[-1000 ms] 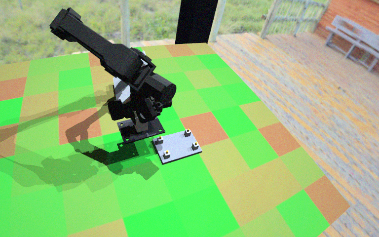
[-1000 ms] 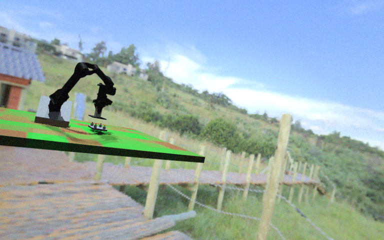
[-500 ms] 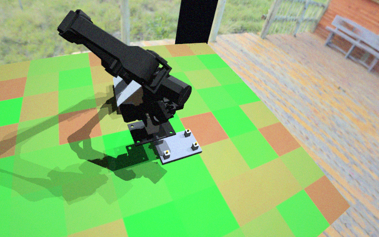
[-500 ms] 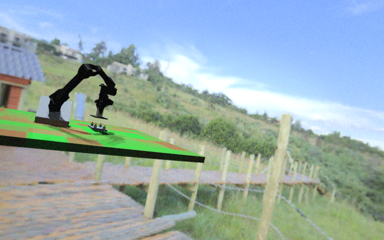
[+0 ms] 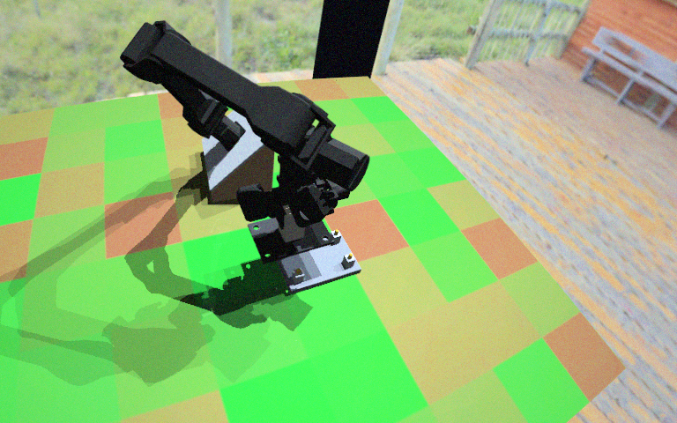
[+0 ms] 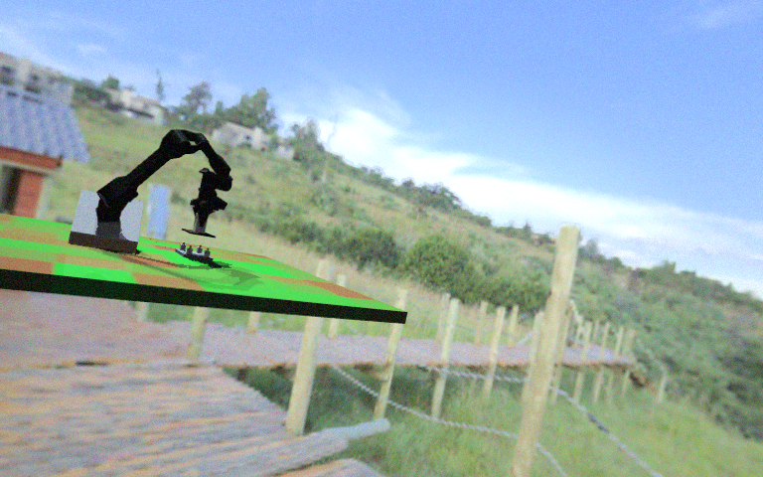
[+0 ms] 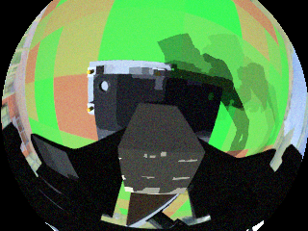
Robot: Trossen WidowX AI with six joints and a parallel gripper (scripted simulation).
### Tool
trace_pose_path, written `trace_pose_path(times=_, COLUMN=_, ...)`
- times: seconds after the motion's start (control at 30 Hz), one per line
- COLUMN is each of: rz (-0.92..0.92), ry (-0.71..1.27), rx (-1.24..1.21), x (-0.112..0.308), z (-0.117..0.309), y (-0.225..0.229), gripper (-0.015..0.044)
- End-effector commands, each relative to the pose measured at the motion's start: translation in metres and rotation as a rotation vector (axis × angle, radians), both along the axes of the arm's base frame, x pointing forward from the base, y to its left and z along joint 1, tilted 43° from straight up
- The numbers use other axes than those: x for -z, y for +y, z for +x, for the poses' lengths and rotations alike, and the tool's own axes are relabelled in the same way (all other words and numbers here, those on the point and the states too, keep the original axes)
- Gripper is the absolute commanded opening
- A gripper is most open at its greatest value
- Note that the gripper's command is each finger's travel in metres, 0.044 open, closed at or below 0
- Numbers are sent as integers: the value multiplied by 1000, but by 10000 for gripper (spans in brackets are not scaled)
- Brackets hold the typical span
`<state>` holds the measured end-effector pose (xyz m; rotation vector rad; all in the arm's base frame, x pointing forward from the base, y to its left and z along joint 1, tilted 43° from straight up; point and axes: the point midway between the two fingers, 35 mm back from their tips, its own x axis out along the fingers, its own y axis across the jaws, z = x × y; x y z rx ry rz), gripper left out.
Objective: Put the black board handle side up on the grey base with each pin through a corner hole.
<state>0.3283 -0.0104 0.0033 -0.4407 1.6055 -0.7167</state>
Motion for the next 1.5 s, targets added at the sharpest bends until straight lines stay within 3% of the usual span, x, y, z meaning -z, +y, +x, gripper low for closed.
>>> trace_pose_path(times=0.0, rz=0, ry=0, rx=5, x=9, z=5, y=7, gripper=0)
trace_pose_path(times=0.67, rz=-5, ry=-9, rx=16, x=46, z=22, y=34, gripper=0)
trace_pose_path(times=1.47, rz=-4, ry=-9, rx=9, x=55, z=19, y=29, gripper=0)
